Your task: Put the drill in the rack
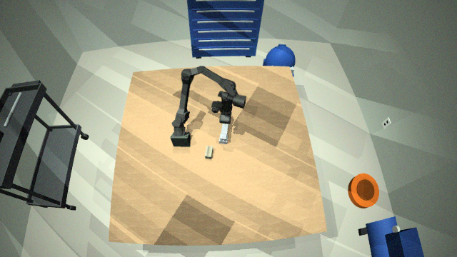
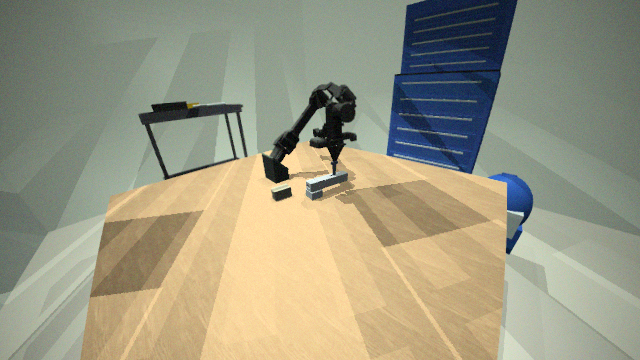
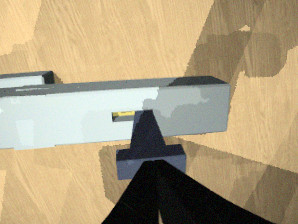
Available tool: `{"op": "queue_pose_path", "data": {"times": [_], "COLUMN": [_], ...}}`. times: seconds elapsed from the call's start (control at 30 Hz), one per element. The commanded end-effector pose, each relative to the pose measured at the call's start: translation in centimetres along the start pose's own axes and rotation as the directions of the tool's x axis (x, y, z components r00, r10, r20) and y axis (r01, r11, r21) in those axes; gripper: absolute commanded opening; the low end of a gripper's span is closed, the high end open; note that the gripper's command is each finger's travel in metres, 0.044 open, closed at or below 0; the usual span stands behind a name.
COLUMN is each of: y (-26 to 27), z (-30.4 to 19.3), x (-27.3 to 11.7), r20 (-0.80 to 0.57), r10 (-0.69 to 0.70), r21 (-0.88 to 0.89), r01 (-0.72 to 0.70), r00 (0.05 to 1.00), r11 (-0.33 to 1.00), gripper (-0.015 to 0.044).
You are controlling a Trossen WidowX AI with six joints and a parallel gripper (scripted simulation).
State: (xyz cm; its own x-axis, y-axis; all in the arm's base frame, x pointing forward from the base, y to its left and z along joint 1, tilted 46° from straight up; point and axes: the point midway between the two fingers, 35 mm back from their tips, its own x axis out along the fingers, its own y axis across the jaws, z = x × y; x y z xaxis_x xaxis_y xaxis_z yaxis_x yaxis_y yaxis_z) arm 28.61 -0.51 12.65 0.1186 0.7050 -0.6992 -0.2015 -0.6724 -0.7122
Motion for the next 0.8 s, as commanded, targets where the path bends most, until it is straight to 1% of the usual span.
{"op": "queue_pose_path", "data": {"times": [0.0,0.77], "y": [-0.06,-0.09], "z": [0.38,0.85], "x": [0.84,1.47], "r20": [0.025,0.025], "r10": [-0.001,-0.001], "r21": [0.004,0.004], "r01": [0.001,0.001], "r00": [1.0,1.0], "r11": [1.0,1.0], "gripper": [0.0,0.0]}}
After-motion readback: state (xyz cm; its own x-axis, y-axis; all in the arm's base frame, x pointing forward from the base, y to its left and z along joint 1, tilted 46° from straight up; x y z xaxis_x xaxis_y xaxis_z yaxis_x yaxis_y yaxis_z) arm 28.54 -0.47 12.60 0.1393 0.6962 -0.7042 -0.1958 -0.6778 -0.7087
